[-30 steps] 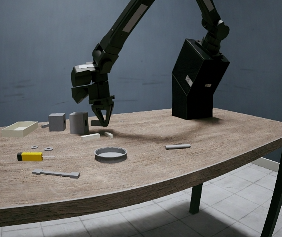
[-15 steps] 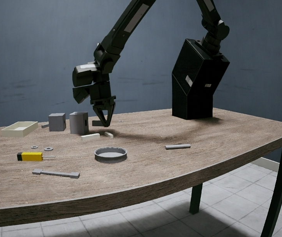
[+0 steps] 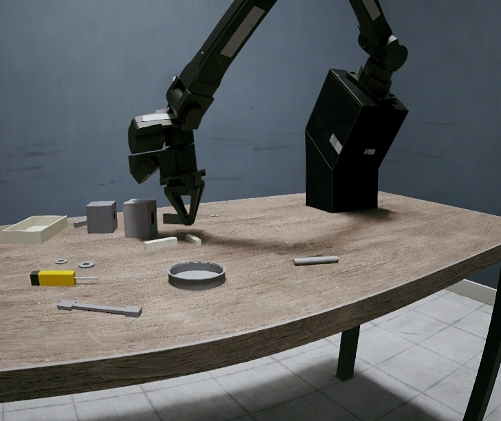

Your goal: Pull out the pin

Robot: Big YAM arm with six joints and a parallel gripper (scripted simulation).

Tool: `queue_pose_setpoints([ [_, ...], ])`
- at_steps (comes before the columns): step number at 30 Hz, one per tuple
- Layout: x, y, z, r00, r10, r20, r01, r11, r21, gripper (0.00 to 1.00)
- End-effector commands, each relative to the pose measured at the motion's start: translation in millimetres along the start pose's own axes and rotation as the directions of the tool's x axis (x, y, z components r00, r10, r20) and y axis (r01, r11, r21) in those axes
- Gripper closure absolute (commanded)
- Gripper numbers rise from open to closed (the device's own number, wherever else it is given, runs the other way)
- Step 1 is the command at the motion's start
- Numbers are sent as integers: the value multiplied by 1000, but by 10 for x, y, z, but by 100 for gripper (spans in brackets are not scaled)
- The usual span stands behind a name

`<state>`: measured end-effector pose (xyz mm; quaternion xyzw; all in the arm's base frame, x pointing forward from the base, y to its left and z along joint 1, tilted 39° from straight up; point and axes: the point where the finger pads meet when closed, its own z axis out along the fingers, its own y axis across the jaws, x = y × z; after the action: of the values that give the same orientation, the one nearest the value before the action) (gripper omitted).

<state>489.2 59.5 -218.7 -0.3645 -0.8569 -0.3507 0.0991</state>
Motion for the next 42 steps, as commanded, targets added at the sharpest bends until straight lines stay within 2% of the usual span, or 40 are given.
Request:
queue_pose_setpoints([
  [1, 16, 120, -66, 1000, -11, 16, 11, 1000, -8, 100],
  [42, 79, 112, -59, 1000, -10, 16, 10, 1000, -8, 100],
])
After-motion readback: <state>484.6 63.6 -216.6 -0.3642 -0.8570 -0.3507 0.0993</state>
